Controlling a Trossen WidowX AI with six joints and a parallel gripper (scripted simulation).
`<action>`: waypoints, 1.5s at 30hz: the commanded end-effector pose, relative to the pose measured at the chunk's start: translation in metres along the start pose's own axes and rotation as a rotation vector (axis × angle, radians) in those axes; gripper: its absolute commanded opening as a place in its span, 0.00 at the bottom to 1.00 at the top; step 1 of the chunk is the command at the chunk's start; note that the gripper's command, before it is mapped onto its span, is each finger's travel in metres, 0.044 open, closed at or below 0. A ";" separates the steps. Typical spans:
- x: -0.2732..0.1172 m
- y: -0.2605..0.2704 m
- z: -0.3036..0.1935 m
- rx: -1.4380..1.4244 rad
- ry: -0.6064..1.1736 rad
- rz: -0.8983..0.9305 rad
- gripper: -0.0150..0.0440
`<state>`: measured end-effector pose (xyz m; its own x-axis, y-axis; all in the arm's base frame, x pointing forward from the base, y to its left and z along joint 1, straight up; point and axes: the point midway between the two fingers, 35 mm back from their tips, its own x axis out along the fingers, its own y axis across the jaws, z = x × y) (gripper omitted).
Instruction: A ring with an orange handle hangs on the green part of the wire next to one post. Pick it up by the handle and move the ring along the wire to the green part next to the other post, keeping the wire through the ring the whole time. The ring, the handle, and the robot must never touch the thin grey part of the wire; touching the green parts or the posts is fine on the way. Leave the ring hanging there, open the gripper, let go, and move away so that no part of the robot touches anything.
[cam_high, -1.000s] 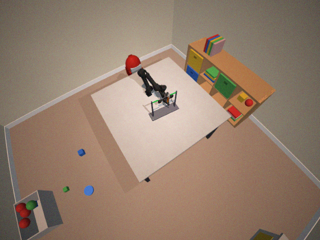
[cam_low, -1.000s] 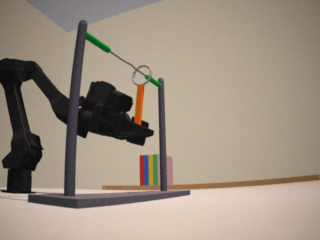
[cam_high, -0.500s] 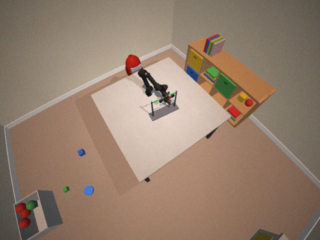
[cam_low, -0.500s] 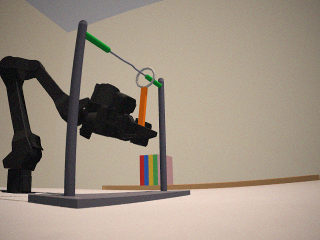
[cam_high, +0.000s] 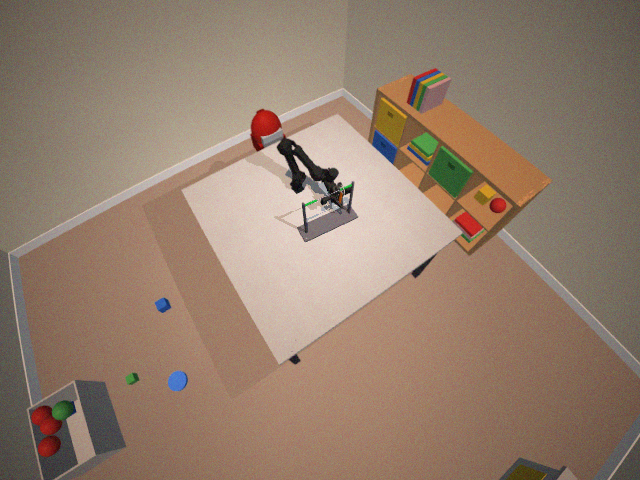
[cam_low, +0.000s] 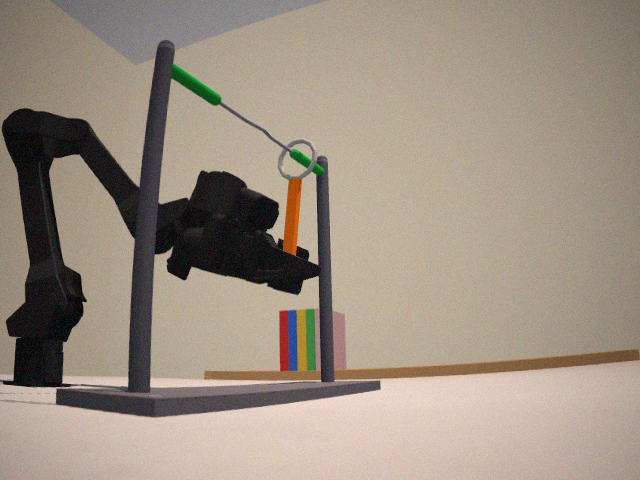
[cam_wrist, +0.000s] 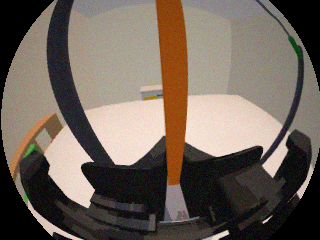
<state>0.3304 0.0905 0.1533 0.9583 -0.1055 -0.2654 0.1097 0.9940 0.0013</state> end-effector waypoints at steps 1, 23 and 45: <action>0.000 0.005 0.005 0.012 -0.013 0.001 0.00; 0.005 0.012 -0.011 0.012 -0.013 0.001 0.00; 0.005 0.012 -0.011 0.008 -0.012 0.004 0.36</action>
<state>0.3336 0.1025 0.1418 0.9617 -0.1022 -0.2542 0.1082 0.9941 0.0098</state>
